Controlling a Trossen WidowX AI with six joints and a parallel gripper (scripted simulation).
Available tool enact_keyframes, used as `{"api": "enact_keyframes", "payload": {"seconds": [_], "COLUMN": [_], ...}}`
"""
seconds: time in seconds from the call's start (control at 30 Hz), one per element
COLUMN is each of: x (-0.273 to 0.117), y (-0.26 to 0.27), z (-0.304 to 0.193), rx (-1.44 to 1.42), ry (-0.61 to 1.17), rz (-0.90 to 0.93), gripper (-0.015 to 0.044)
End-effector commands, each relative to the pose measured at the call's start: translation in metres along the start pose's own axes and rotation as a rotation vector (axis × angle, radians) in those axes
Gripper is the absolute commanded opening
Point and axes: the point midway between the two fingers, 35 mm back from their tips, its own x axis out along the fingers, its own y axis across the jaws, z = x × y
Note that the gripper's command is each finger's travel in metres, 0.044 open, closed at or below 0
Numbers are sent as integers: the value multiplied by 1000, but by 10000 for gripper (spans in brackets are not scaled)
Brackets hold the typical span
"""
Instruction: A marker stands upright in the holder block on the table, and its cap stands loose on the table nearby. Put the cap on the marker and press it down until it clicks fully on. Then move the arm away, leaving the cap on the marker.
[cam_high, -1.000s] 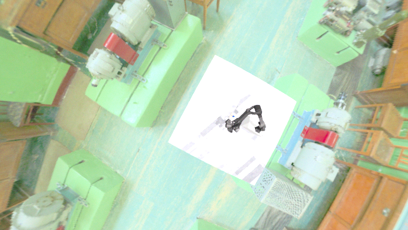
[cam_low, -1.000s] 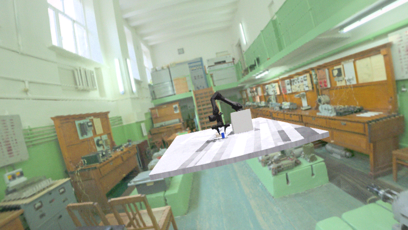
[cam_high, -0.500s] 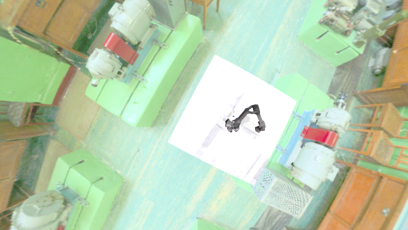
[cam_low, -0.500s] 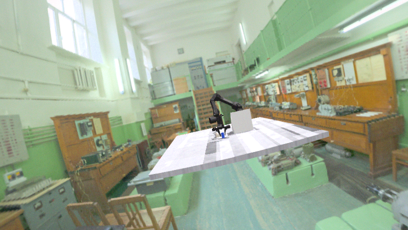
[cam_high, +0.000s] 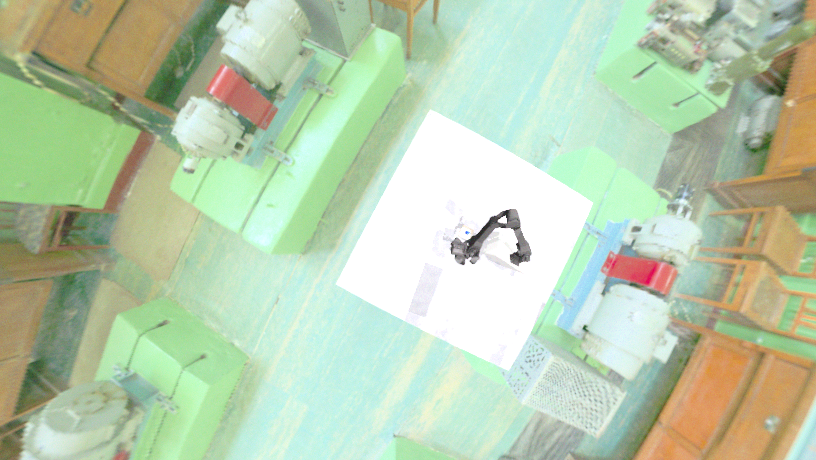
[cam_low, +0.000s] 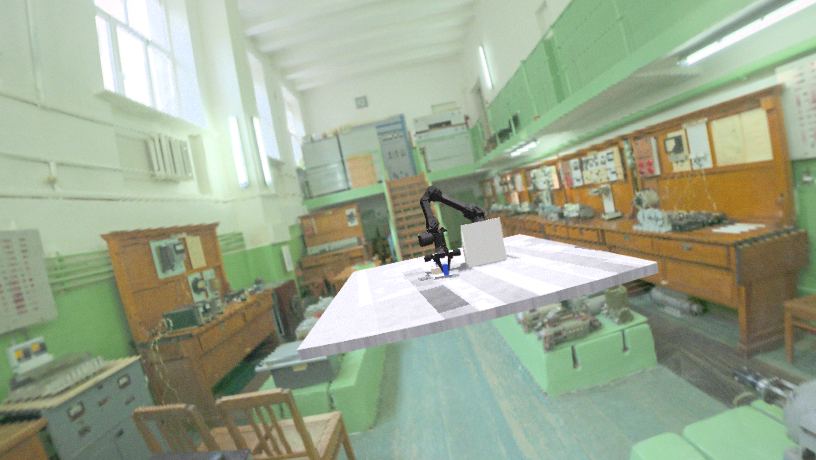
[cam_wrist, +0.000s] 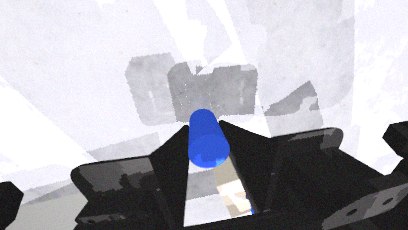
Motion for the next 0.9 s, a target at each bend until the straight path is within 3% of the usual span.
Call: {"api": "enact_keyframes", "payload": {"seconds": [0.0,0.87], "x": [-11,-68], "y": [-2,-15], "z": [1,-16], "rx": [5,5], "ry": [-2,-5], "rz": [-3,-3], "gripper": [0,0]}}
